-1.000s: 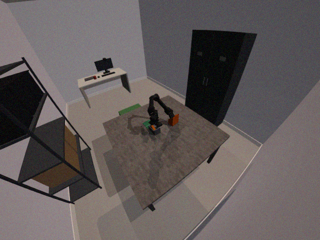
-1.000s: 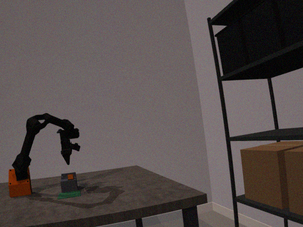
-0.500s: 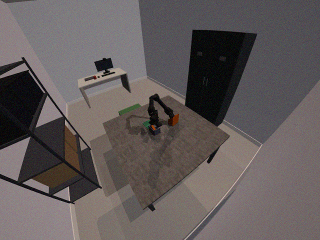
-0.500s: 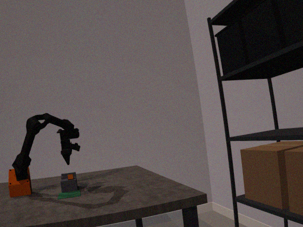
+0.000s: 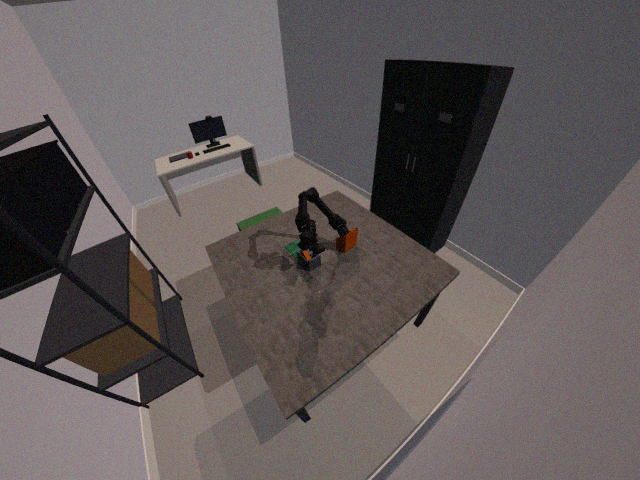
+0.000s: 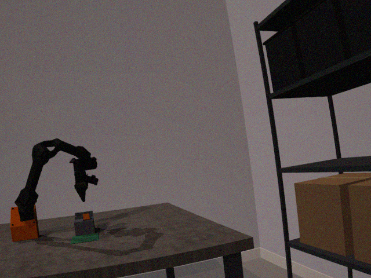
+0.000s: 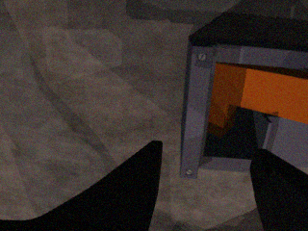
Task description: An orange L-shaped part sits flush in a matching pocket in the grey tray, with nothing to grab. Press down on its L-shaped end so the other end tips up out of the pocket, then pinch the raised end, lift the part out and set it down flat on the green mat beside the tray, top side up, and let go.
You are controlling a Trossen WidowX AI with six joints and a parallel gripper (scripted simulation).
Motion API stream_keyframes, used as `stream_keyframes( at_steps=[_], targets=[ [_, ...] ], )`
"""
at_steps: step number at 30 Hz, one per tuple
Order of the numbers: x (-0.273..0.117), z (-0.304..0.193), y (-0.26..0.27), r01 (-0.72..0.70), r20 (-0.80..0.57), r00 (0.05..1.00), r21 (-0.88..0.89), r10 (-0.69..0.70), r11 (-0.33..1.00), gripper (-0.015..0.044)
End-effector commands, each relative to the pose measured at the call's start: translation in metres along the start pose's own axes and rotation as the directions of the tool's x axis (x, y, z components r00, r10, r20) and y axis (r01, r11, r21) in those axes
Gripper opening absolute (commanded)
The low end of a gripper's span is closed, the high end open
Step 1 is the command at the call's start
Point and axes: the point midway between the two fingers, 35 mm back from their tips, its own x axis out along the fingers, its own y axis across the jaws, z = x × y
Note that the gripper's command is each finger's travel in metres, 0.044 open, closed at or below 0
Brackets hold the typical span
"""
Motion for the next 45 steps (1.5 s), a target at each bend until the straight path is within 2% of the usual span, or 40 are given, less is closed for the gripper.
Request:
stream_keyframes(
  at_steps=[1, 4, 11, 45],
  targets=[
    [0.000, 0.000, 0.000, 0.001, 0.000, 1.000, -0.005, -0.001, 1.000, 0.0180],
    [0.008, 0.000, 0.000, 0.000, -0.002, 1.000, 0.000, 0.000, 1.000, 0.0180],
    [0.071, -0.005, -0.004, 0.010, -0.020, 1.000, -0.002, -0.010, 1.000, 0.0180],
    [0.107, -0.005, -0.004, 0.012, -0.020, 1.000, -0.002, -0.012, 1.000, 0.0180]
  ],
)
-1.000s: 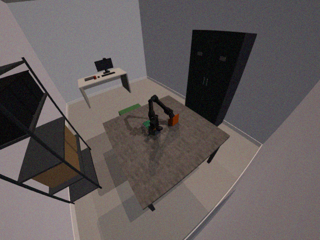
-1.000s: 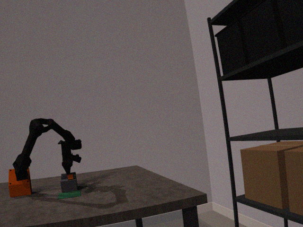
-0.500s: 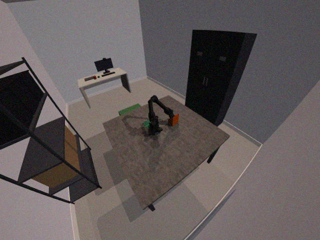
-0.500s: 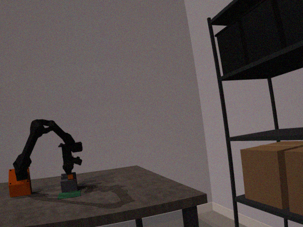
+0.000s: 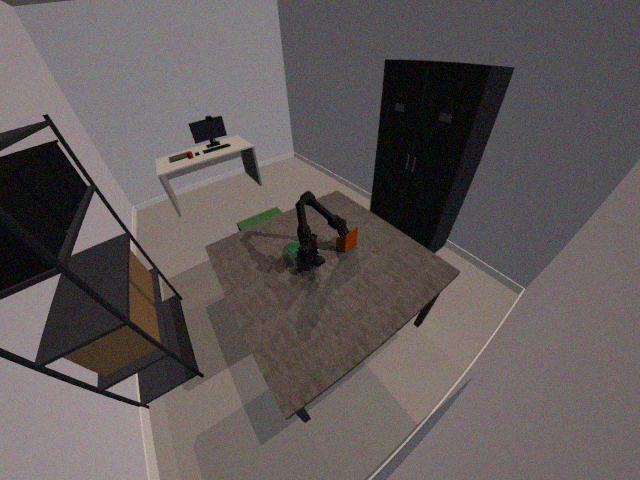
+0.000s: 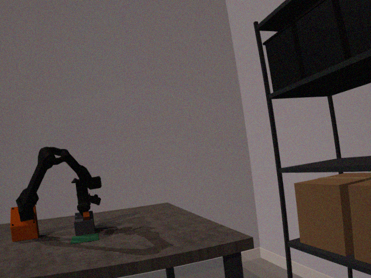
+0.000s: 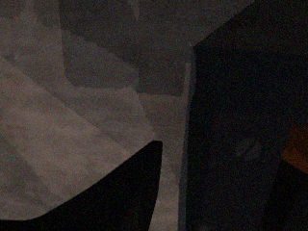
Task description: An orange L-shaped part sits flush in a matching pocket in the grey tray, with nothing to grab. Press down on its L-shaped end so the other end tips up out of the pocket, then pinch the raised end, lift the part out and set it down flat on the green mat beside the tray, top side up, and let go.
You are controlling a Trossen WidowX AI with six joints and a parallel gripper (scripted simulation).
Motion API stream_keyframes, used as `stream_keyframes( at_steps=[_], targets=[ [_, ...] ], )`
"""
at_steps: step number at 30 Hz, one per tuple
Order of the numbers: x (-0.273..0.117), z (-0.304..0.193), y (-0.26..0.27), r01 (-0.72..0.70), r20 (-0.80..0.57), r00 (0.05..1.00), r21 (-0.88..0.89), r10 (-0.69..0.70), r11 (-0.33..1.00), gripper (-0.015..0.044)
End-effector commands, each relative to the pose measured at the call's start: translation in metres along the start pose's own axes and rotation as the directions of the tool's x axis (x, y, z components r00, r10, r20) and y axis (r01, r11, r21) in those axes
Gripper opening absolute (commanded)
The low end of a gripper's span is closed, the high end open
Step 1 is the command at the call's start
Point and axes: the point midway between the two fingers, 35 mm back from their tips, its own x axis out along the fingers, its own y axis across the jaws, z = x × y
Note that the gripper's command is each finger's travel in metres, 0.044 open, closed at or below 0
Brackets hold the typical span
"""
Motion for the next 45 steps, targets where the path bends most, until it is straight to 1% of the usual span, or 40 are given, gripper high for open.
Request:
stream_keyframes(
  at_steps=[1, 16, 24, 27, 33, 45],
  targets=[
    [0.005, -0.002, -0.002, 0.007, -0.009, 1.000, -0.001, -0.007, 1.000, 0.0180],
    [0.000, 0.000, 0.001, 0.000, 0.001, 1.000, 0.000, 0.000, 1.000, 0.0180],
    [-0.012, -0.002, 0.010, 0.006, -0.009, 1.000, -0.001, -0.006, 1.000, 0.0180],
    [-0.028, 0.000, 0.010, 0.003, -0.009, 1.000, -0.001, -0.003, 1.000, 0.0180],
    [-0.103, -0.001, 0.000, 0.002, -0.011, 1.000, -0.002, -0.002, 1.000, 0.0180],
    [-0.102, 0.002, 0.002, -0.004, 0.011, 1.000, -0.004, 0.004, 1.000, 0.0180]
  ],
)
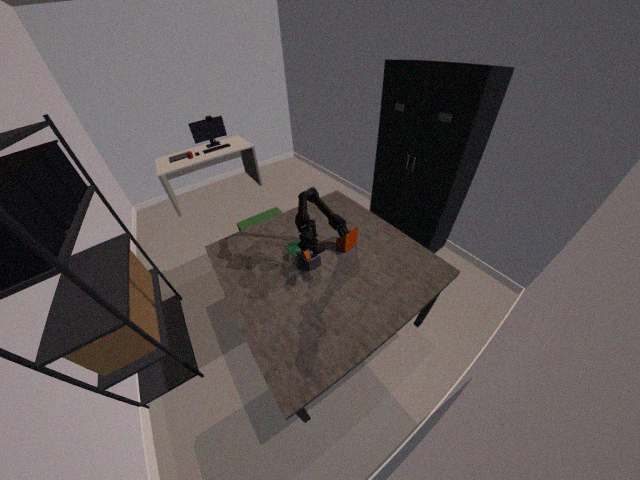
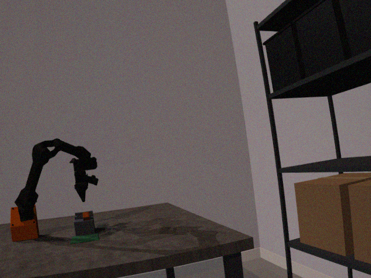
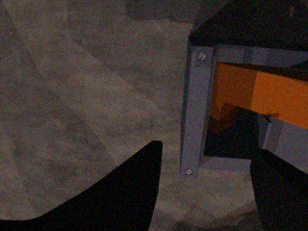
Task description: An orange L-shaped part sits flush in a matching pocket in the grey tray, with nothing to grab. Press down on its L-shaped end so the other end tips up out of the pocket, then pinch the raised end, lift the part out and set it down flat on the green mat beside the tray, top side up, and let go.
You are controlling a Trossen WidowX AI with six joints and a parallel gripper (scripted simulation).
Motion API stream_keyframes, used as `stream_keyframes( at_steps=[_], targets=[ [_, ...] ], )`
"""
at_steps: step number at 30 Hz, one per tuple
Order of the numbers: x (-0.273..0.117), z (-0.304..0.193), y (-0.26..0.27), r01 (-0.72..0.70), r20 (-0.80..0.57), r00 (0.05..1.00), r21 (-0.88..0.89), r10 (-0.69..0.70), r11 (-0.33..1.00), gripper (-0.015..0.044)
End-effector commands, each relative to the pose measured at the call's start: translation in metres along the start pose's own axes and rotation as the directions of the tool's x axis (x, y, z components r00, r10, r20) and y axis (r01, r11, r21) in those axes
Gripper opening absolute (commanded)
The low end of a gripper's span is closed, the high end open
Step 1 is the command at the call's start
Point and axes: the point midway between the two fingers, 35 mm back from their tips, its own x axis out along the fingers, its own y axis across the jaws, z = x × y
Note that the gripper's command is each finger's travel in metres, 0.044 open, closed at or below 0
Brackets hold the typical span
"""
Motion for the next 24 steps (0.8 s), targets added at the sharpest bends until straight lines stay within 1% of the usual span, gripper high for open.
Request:
stream_keyframes(
  at_steps=[1, 16, 17, 20, 22, 24],
  targets=[
    [0.000, 0.000, 0.000, 0.000, 0.001, 1.000, -0.004, 0.000, 1.000, 0.0180],
    [0.000, 0.000, 0.000, 0.000, 0.001, 1.000, -0.004, 0.000, 1.000, 0.0180],
    [0.000, 0.000, -0.001, 0.000, 0.001, 1.000, 0.014, 0.000, 1.000, 0.0206],
    [0.000, 0.002, -0.009, 0.001, -0.001, 1.000, 0.172, 0.000, 0.985, 0.0280],
    [-0.001, 0.003, -0.017, 0.002, -0.003, 1.000, 0.343, -0.001, 0.939, 0.0280],
    [-0.002, 0.005, -0.028, 0.005, -0.006, 1.000, 0.530, -0.002, 0.848, 0.0280]
  ],
)
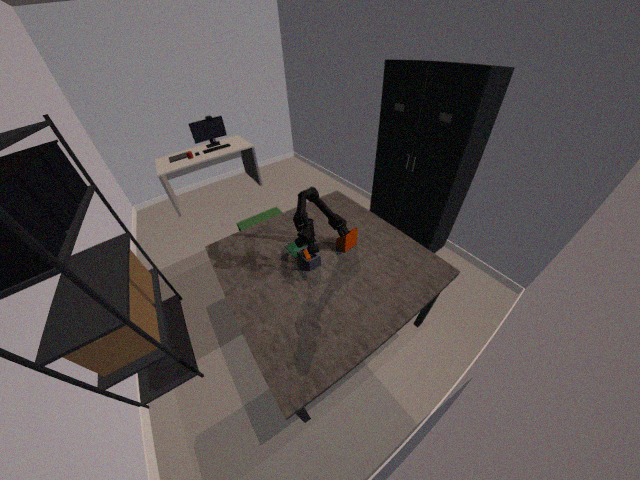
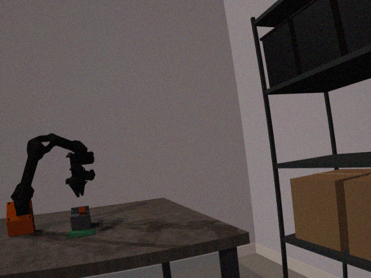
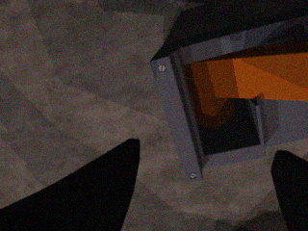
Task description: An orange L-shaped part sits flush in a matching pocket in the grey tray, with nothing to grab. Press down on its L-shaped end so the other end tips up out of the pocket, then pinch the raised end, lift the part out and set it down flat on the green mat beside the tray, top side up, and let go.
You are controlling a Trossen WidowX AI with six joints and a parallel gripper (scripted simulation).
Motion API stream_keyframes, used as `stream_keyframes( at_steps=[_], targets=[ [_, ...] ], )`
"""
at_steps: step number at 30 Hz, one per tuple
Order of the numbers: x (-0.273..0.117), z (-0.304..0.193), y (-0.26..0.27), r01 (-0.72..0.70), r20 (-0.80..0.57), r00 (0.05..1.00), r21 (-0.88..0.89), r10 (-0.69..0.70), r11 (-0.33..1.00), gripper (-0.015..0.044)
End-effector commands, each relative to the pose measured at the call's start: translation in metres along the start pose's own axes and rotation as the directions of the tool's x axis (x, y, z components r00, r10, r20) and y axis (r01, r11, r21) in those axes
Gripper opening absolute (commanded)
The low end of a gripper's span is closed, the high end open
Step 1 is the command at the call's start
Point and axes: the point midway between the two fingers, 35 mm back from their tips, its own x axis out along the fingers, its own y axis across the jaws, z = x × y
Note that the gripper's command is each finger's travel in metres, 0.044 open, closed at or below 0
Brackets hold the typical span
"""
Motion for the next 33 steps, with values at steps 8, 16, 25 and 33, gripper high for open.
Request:
stream_keyframes(
  at_steps=[8, 16, 25, 33],
  targets=[
    [-0.002, 0.024, -0.052, 0.015, -0.009, 1.000, 0.882, -0.015, 0.472, 0.0280],
    [-0.002, 0.027, -0.059, 0.016, -0.011, 1.000, 0.944, -0.018, 0.330, 0.0280],
    [0.027, 0.027, -0.060, 0.015, -0.010, 1.000, 0.944, -0.018, 0.330, 0.0280],
    [0.036, 0.027, -0.060, 0.015, -0.010, 1.000, 0.944, -0.018, 0.330, 0.0280]
  ],
)
